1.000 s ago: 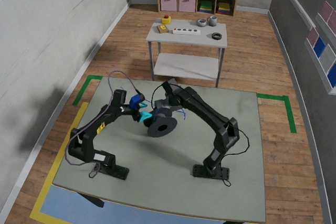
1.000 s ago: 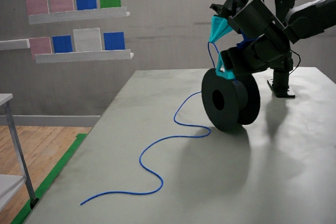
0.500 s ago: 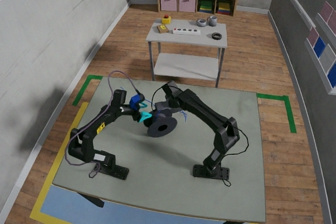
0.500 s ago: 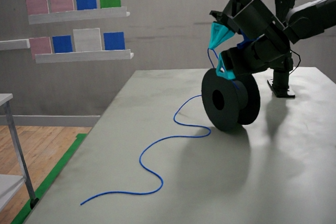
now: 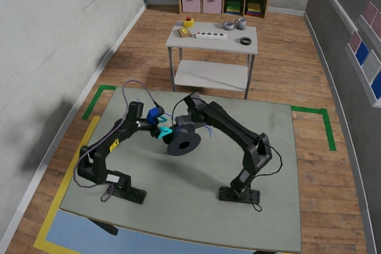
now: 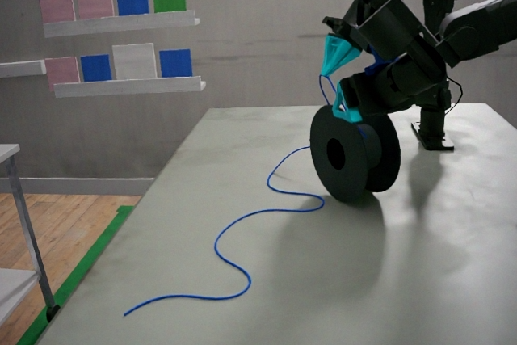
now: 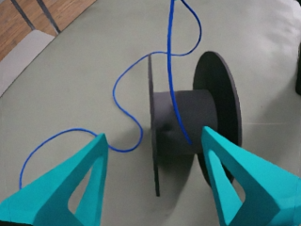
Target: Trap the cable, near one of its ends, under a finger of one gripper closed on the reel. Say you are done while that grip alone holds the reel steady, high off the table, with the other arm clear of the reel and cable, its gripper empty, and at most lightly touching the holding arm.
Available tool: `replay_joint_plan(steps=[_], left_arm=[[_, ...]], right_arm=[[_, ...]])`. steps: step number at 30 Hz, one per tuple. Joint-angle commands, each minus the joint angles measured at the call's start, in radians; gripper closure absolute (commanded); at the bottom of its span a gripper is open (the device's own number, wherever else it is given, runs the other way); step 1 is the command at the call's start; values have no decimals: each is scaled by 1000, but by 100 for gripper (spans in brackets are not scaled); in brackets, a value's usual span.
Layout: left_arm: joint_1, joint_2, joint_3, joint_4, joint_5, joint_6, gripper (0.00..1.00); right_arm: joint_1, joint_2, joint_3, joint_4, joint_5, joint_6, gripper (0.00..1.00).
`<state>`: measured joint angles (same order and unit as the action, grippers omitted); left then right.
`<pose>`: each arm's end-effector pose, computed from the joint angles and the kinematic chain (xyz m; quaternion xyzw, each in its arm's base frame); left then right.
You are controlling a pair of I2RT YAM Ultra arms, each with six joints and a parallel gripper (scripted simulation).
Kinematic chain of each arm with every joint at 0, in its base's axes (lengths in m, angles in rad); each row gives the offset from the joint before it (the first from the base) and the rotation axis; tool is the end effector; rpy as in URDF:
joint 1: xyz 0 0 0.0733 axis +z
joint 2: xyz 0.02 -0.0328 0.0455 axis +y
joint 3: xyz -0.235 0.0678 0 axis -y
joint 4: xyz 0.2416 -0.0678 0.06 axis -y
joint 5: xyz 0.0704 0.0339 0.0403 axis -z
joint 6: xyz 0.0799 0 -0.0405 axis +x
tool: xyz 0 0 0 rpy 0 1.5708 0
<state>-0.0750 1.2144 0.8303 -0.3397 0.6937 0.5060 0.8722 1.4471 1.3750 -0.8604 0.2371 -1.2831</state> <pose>0.2786 -0.0711 0.2167 0.3794 0.7814 -0.2201 0.4438 0.2221 0.2370 0.2754 -0.8129 0.4790 -0.1735 0.2821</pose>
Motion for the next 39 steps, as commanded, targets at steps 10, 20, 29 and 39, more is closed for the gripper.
replay_joint_plan(steps=[10,20,29,39], left_arm=[[9,7,45,-15,14,3,25],[11,6,50,-22,14,6,25],[-2,-10,29,-2,14,1,25],[-10,-22,-9,2,13,-4,25]], right_arm=[[11,-39,-20,30,10,15,100],[12,-44,-39,40,11,17,100],[7,-50,-23,43,11,16,100],[3,-50,-43,44,9,16,100]])
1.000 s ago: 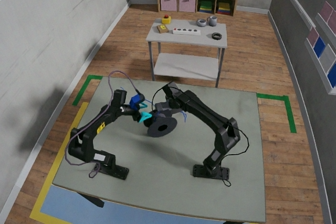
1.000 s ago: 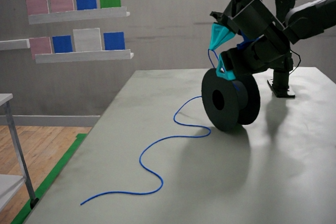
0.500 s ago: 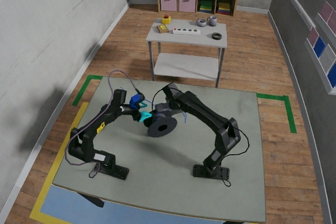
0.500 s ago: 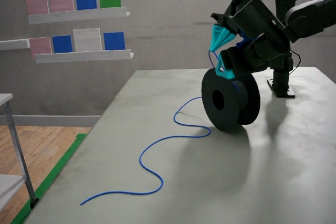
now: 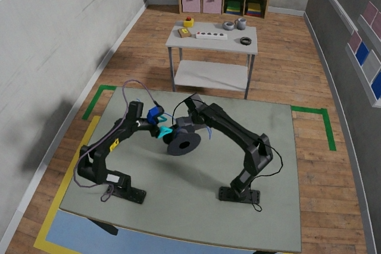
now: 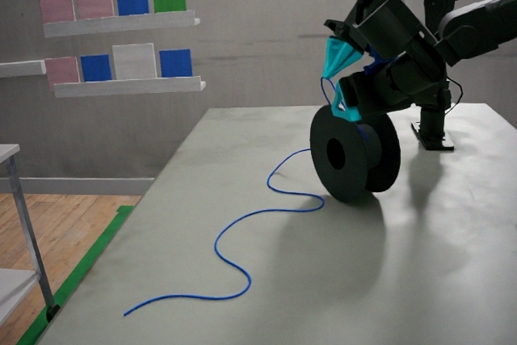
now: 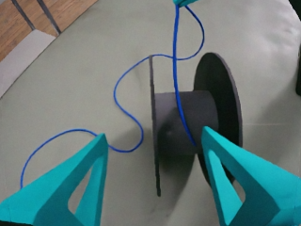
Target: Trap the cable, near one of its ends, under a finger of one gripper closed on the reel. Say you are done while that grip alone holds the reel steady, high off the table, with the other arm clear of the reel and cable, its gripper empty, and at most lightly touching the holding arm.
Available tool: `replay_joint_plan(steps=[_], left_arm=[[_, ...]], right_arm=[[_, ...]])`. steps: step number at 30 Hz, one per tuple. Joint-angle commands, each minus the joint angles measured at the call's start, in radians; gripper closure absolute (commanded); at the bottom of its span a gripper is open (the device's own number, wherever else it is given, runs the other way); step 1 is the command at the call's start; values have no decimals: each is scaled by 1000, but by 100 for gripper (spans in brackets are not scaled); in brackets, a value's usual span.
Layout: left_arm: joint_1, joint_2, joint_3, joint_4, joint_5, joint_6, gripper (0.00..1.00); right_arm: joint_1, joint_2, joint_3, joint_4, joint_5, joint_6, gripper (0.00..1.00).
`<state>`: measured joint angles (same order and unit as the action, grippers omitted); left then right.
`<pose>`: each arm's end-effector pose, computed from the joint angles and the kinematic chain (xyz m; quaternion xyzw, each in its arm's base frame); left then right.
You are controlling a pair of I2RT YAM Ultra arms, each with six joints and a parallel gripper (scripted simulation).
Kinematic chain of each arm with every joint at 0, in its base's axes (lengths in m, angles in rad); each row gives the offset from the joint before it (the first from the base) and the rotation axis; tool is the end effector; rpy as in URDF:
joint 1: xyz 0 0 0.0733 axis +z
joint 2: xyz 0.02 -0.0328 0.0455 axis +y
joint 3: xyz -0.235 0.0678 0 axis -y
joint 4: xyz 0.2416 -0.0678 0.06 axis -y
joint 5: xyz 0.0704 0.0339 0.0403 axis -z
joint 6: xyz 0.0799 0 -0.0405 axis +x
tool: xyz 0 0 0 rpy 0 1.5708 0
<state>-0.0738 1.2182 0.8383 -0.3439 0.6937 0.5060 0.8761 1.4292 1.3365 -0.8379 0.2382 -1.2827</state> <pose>0.2797 -0.0708 0.2180 0.3790 0.7817 -0.2198 0.4439 0.2193 0.2354 0.2700 -0.8133 0.4777 -0.1735 0.2832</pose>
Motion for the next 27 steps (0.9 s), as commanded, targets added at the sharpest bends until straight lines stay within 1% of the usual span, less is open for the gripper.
replay_joint_plan(steps=[1,5,9,12,13,15,16,27], left_arm=[[-13,-27,-20,10,13,-5,25],[-12,-14,-20,22,7,-10,25],[-19,23,-27,32,-7,-13,25],[-22,17,-27,35,-11,-15,25],[-26,3,-6,43,1,-18,25],[-30,35,0,51,-18,-23,25],[-33,32,-2,51,-21,-26,25],[-82,83,-12,134,-58,-65,25]], right_arm=[[-1,-34,-9,22,8,15,100],[-3,-31,2,23,7,15,100],[-5,-36,-4,23,6,15,100],[-6,-36,-7,24,6,15,100],[-6,-36,-9,24,5,15,100],[-8,-31,-3,19,5,15,100],[-8,-33,4,24,5,14,100],[-14,-33,14,21,2,14,100]])
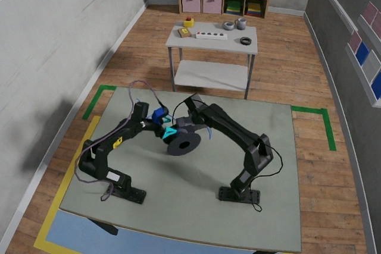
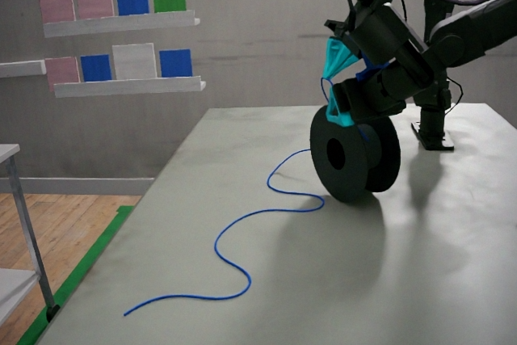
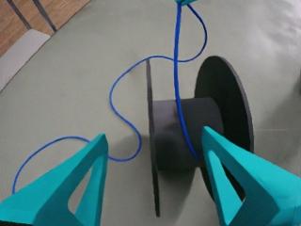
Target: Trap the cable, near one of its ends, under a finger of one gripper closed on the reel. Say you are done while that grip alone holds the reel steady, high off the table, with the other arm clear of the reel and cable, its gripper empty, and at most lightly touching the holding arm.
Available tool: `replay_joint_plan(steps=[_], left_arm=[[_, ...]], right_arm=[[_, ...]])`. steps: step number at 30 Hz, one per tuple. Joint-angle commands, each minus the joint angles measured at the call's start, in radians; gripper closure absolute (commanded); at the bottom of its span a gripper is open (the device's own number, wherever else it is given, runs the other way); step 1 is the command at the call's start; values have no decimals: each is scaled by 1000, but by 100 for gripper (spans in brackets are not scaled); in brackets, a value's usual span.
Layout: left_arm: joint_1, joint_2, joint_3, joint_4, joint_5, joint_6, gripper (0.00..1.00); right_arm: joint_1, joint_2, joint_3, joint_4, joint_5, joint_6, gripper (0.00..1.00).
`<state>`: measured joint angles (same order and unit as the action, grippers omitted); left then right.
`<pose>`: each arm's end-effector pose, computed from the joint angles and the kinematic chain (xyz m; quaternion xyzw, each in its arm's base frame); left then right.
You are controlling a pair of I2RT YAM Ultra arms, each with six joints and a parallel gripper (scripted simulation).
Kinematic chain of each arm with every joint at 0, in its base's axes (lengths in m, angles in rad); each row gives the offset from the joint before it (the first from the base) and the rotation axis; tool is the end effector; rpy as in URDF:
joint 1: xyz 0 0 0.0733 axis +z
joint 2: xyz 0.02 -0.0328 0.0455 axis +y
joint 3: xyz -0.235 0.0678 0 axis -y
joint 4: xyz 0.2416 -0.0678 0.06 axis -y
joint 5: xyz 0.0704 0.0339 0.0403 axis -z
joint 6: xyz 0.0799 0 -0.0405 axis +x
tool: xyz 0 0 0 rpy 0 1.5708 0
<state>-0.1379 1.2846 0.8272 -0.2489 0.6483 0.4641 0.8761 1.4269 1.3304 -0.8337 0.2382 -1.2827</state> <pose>0.2895 -0.0878 0.2042 0.3826 0.7825 -0.2209 0.4388 0.2191 0.2352 0.2690 -0.8133 0.4777 -0.1736 0.2834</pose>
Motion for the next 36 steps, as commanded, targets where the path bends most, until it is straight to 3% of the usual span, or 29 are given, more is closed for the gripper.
replay_joint_plan(steps=[1,22,36], left_arm=[[-18,16,-1,39,-12,-23,25],[-82,109,37,146,-61,-72,25],[-84,104,16,161,-60,-78,25]], right_arm=[[-14,-31,20,17,2,14,100],[8,-25,39,6,8,15,100],[5,-19,42,1,9,16,100]])
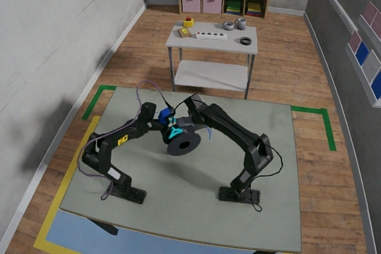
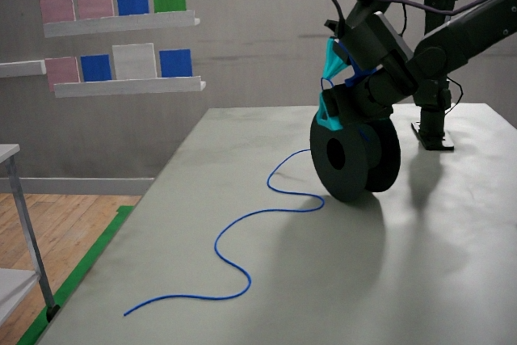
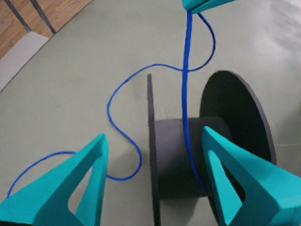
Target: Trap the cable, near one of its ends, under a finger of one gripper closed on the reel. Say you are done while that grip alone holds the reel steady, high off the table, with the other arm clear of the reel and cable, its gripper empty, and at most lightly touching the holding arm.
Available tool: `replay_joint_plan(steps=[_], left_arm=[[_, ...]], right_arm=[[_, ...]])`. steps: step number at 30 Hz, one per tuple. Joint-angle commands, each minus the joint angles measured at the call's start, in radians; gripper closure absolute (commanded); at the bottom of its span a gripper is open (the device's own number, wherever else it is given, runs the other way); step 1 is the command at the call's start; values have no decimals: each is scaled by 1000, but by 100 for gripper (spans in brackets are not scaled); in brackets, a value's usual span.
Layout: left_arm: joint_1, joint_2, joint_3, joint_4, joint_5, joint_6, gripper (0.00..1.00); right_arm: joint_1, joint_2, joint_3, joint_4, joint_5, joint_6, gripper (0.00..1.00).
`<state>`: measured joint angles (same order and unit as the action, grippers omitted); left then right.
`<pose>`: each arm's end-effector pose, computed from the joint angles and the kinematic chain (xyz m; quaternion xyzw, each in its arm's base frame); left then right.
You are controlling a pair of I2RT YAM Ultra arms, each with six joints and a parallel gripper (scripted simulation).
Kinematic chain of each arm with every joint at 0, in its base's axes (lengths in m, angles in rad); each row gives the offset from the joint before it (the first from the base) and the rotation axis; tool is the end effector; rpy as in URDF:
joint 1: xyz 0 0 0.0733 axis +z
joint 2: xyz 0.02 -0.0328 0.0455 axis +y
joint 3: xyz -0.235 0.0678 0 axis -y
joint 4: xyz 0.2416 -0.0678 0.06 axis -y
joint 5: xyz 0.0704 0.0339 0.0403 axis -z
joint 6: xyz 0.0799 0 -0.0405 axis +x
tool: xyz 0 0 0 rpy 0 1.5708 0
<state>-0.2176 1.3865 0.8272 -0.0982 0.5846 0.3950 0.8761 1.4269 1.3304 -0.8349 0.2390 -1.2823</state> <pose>0.3050 -0.1115 0.1886 0.3803 0.7812 -0.2202 0.4435 0.2190 0.2350 0.2689 -0.8133 0.4780 -0.1738 0.2828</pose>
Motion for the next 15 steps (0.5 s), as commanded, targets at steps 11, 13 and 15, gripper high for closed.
replay_joint_plan(steps=[11,13,15], left_arm=[[12,-35,-22,1,12,4,25],[8,-31,-24,-1,12,4,28],[8,-26,-24,1,12,4,34]], right_arm=[[2,-9,43,16,7,15,100],[2,-8,41,17,6,15,100],[2,-8,41,17,6,15,100]])
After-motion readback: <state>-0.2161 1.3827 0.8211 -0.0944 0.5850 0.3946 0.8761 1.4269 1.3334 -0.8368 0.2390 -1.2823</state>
